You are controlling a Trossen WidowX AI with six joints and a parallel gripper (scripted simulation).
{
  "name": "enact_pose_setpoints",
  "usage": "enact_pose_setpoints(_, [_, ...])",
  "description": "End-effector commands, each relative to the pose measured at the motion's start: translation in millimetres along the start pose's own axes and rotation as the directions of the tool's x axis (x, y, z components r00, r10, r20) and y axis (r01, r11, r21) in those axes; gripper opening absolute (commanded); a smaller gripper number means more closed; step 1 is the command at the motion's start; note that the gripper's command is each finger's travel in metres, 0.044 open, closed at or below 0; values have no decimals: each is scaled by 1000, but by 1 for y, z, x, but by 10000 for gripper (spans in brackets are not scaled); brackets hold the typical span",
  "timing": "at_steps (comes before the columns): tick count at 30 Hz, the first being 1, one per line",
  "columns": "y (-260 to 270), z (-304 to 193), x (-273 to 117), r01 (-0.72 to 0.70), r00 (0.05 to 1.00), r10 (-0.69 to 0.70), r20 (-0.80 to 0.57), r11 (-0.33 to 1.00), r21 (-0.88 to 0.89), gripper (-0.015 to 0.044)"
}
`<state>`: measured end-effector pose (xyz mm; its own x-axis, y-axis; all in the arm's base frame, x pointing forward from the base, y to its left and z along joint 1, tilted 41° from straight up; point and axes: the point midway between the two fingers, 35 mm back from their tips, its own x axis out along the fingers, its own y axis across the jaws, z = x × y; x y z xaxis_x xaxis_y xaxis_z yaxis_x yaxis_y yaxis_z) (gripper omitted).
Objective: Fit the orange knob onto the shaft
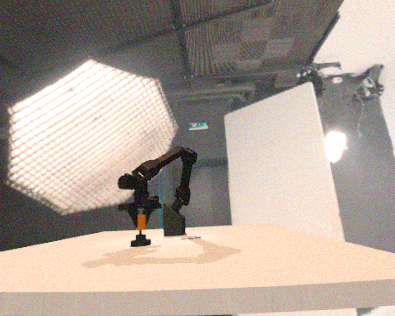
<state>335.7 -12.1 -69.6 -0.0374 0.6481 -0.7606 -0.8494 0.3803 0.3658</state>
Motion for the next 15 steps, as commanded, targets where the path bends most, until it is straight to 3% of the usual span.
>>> enact_pose_setpoints(1, [-1, 2, -2, 6, 1000, -6, -1, 998, -61, 0])
enact_pose_setpoints(15, [-4, 3, 2, 6, 1000, -6, -1, 998, -61, 0])
